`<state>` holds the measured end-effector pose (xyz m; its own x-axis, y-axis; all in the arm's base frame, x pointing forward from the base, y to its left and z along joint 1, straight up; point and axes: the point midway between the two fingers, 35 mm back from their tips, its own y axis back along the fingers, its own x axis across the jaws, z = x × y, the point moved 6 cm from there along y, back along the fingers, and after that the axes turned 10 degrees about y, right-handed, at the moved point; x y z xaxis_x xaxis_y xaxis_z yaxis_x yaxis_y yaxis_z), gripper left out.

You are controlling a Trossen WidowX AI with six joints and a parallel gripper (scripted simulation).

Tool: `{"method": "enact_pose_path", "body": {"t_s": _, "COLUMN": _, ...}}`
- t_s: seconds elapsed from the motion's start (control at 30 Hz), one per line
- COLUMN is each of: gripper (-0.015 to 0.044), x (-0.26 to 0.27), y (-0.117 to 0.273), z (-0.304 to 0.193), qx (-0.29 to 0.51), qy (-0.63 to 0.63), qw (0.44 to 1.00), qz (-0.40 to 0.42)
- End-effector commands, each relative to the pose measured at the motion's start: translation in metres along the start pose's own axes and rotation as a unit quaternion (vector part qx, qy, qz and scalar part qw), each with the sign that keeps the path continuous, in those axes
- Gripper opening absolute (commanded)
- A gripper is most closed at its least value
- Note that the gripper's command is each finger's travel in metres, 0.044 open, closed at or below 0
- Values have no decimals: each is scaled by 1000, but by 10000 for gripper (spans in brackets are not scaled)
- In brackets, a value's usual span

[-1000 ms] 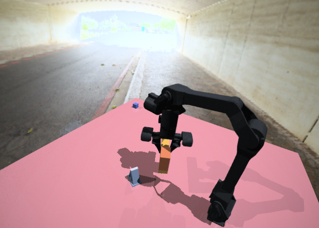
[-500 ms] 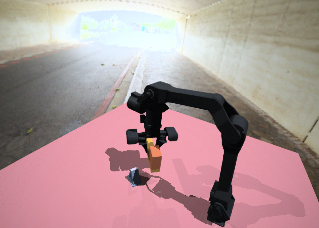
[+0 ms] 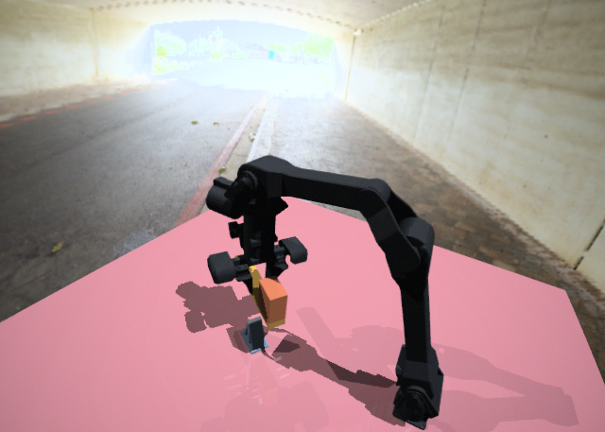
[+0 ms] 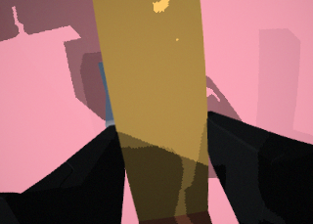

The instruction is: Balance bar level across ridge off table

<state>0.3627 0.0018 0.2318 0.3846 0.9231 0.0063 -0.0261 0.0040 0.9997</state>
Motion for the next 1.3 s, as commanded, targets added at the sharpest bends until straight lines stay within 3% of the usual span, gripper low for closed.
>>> {"method": "enact_pose_path", "body": {"t_s": 0.0, "gripper": 0, "x": 14, "y": 1, "z": 5, "qx": -2, "qy": 29, "qw": 1000, "qz": 4}}
{"method": "enact_pose_path", "body": {"t_s": 1.27, "gripper": 0, "x": 18, "y": -42, "z": 6, "qx": -2, "qy": 31, "qw": 1000, "qz": 4}}
